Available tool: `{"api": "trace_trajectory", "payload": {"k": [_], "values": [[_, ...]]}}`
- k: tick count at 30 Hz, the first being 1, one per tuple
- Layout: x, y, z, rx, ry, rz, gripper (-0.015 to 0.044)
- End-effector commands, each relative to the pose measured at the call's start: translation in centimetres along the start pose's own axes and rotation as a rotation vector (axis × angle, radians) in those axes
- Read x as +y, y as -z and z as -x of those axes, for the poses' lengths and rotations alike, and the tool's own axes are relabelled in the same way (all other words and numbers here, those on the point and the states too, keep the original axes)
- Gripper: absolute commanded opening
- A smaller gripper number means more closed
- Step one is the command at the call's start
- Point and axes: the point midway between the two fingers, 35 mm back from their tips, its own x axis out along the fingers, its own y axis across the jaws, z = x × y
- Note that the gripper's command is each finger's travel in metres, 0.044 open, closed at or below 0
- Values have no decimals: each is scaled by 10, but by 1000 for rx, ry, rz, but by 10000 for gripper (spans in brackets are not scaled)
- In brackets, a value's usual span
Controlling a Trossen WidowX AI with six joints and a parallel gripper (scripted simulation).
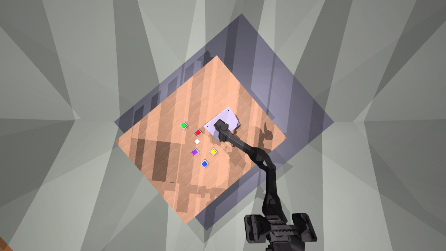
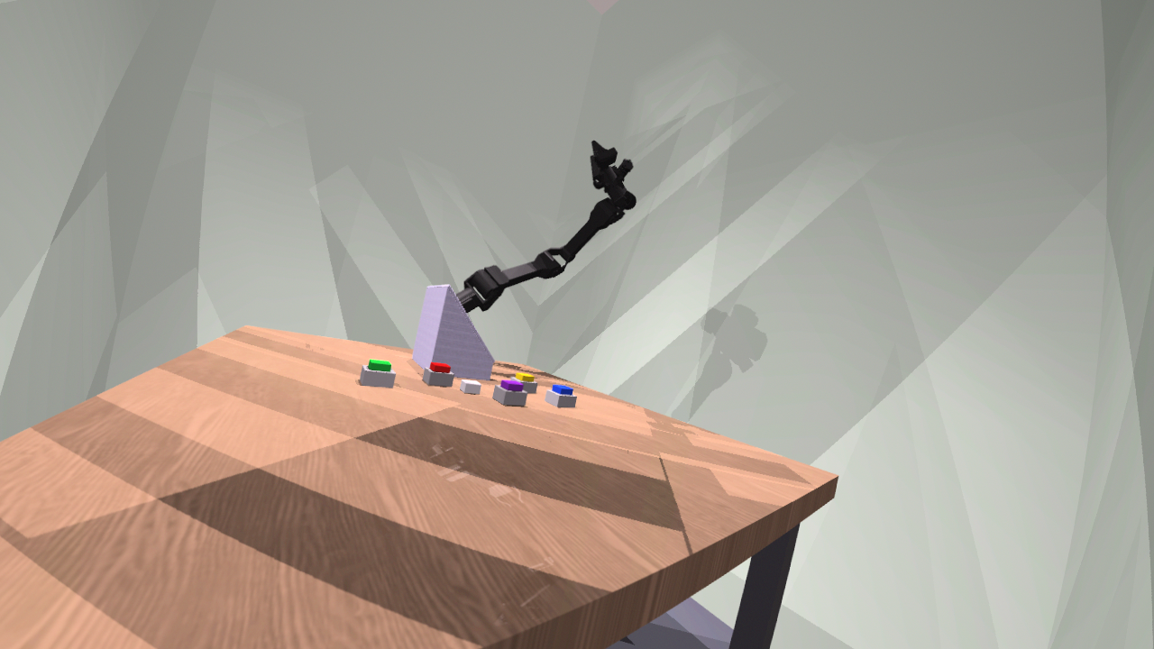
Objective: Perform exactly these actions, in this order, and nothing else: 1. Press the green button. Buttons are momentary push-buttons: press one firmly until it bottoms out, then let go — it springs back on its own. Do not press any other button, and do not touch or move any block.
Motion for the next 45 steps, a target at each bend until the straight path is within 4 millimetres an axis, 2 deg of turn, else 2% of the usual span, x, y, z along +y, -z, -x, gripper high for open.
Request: {"api": "trace_trajectory", "payload": {"k": [1, 2, 3, 4, 7, 11, 16, 21, 27, 34, 40, 45], "values": [[4, -1, -1, -7, -3, 13, 400], [17, -6, -5, -27, -12, 54, 400], [39, -11, -12, -59, -30, 120, 400], [73, -15, -18, -93, -76, 202, 400], [98, -15, -21, -112, -114, 254, 400], [156, -12, -26, -151, -209, 369, 400], [239, 6, -28, -193, -366, 529, 400], [315, 37, -24, -215, -532, 668, 400], [394, 89, -12, -215, -745, 814, 400], [472, 168, 12, -173, -1024, 960, 400], [519, 247, 43, -92, -1284, 1058, 400], [543, 317, 76, 13, -1512, 1114, 400]]}}
